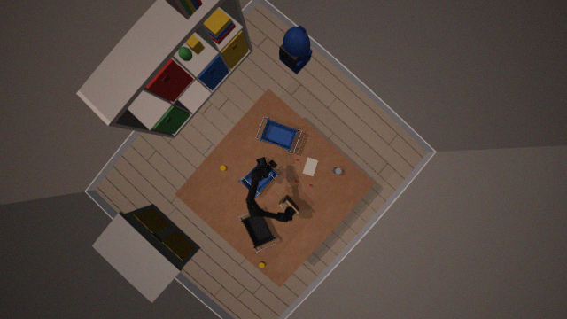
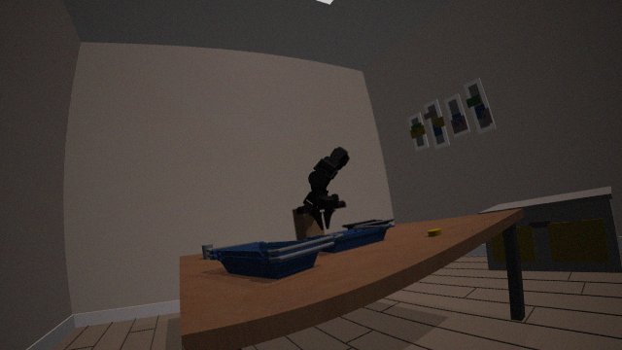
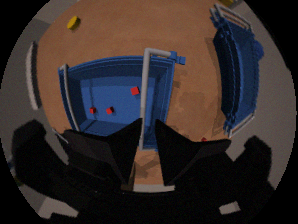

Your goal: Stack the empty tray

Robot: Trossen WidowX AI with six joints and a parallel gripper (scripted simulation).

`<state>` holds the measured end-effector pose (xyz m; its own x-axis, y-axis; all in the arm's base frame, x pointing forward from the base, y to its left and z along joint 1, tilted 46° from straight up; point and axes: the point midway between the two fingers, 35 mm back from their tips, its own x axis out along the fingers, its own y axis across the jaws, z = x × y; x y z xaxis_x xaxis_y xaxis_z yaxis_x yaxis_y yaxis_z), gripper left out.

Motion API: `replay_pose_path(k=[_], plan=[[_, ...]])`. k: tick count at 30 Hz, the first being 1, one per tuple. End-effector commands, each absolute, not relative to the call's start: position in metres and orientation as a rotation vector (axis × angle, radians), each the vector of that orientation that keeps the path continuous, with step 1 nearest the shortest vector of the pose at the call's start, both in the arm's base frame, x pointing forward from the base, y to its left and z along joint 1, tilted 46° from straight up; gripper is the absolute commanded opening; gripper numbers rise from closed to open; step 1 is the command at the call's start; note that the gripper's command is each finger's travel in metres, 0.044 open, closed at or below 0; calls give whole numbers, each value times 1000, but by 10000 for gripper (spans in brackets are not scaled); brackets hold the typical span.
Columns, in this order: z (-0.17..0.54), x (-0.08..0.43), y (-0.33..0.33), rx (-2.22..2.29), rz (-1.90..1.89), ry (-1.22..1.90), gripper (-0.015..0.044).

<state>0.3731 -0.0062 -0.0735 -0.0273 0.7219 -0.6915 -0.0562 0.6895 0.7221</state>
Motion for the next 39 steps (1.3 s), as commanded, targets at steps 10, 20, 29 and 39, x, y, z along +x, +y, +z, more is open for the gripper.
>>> replay_pose_path(k=[10, 20, 29, 39], plan=[[-74, 373, -6, 584, 679, 1480, 90], [-74, 373, -6, 584, 679, 1480, 0], [-74, 373, -6, 581, 682, 1480, 0], [-74, 373, -6, 581, 682, 1480, 0]])
